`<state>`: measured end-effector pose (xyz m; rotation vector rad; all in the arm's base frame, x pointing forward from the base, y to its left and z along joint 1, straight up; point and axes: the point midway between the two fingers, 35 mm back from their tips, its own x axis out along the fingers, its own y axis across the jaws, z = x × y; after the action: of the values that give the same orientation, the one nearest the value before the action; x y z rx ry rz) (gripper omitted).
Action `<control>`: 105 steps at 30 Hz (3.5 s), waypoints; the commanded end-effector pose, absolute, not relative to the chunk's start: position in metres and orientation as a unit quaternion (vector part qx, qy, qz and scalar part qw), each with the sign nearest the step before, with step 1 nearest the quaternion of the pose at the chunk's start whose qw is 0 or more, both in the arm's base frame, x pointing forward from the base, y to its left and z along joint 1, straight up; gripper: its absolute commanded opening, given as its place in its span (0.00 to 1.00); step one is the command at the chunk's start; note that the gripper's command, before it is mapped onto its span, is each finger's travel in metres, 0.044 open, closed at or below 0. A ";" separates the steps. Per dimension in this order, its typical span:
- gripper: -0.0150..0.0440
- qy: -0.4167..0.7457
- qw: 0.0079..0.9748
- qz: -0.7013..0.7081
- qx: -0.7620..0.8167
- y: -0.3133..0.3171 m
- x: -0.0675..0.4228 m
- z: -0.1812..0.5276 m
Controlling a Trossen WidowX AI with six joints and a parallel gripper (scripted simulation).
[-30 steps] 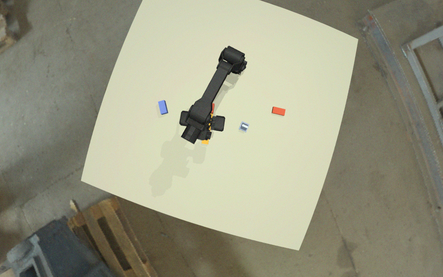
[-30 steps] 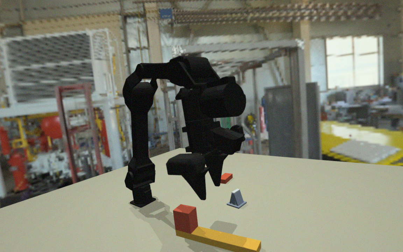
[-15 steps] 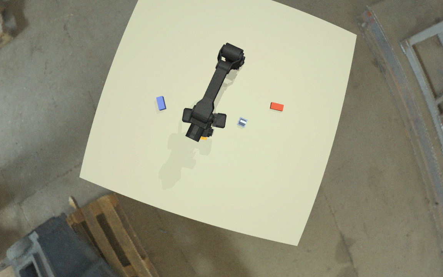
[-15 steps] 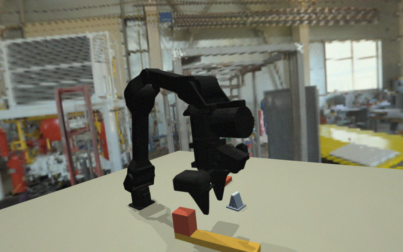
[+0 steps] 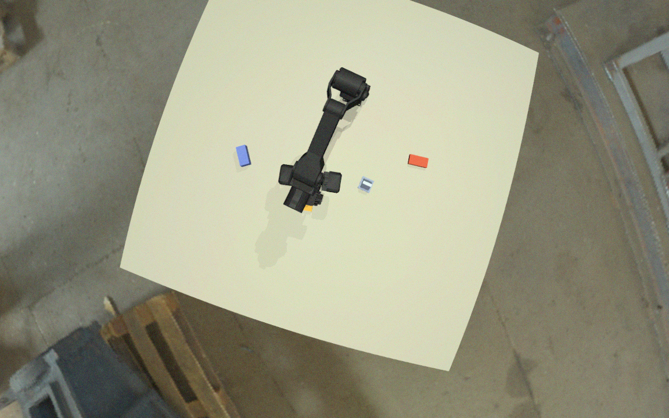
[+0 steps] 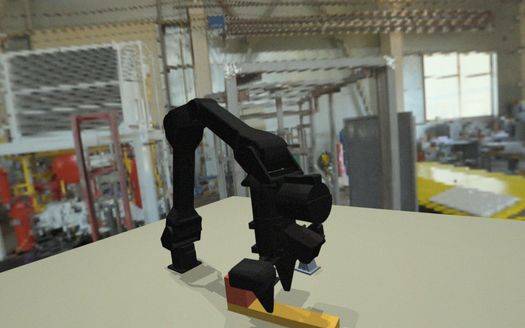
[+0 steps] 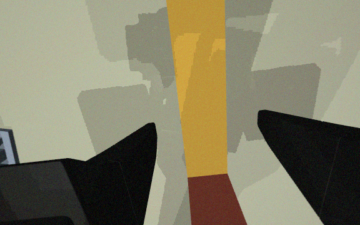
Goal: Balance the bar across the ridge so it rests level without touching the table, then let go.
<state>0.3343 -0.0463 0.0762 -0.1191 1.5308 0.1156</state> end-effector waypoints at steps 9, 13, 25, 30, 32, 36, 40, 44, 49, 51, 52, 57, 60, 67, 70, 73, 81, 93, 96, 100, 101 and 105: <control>0.79 0.695 0.715 0.050 -0.054 -0.047 0.333 0.056; 0.79 0.695 0.715 0.050 -0.054 -0.047 0.333 0.050; 0.79 0.695 0.715 0.050 -0.054 -0.047 0.333 0.049; 0.74 0.694 0.716 0.053 -0.053 -0.046 0.333 0.050; 0.65 0.694 0.716 0.053 -0.053 -0.046 0.333 0.050; 0.51 0.694 0.716 0.053 -0.053 -0.046 0.333 0.050; 0.46 0.694 0.716 0.053 -0.053 -0.046 0.333 0.050; 0.39 0.694 0.716 0.053 -0.053 -0.046 0.333 0.050; 0.25 0.694 0.716 0.052 -0.053 -0.046 0.335 0.061; 0.25 0.694 0.716 0.052 -0.053 -0.047 0.335 0.066; 0.25 0.694 0.716 0.052 -0.053 -0.047 0.335 0.069; 0.25 0.694 0.716 0.052 -0.054 -0.047 0.336 0.081; 0.25 0.694 0.716 0.051 -0.054 -0.047 0.336 0.089; 0.25 0.695 0.716 0.051 -0.054 -0.047 0.335 0.107; 0.25 0.695 0.716 0.050 -0.054 -0.047 0.335 0.115; 0.25 0.695 0.716 0.050 -0.054 -0.047 0.334 0.122; 0.25 0.695 0.715 0.050 -0.054 -0.047 0.331 0.141; 0.25 0.696 0.717 0.031 -0.032 -0.006 0.336 0.142; 0.25 0.696 0.717 0.026 -0.026 0.005 0.337 0.142; 0.25 0.696 0.717 0.019 -0.018 0.021 0.338 0.142; 0.25 0.696 0.718 0.017 -0.016 0.025 0.338 0.142; 0.25 0.696 0.718 0.010 -0.008 0.040 0.337 0.143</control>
<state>0.3372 0.0298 0.1416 -0.0283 1.5410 0.0390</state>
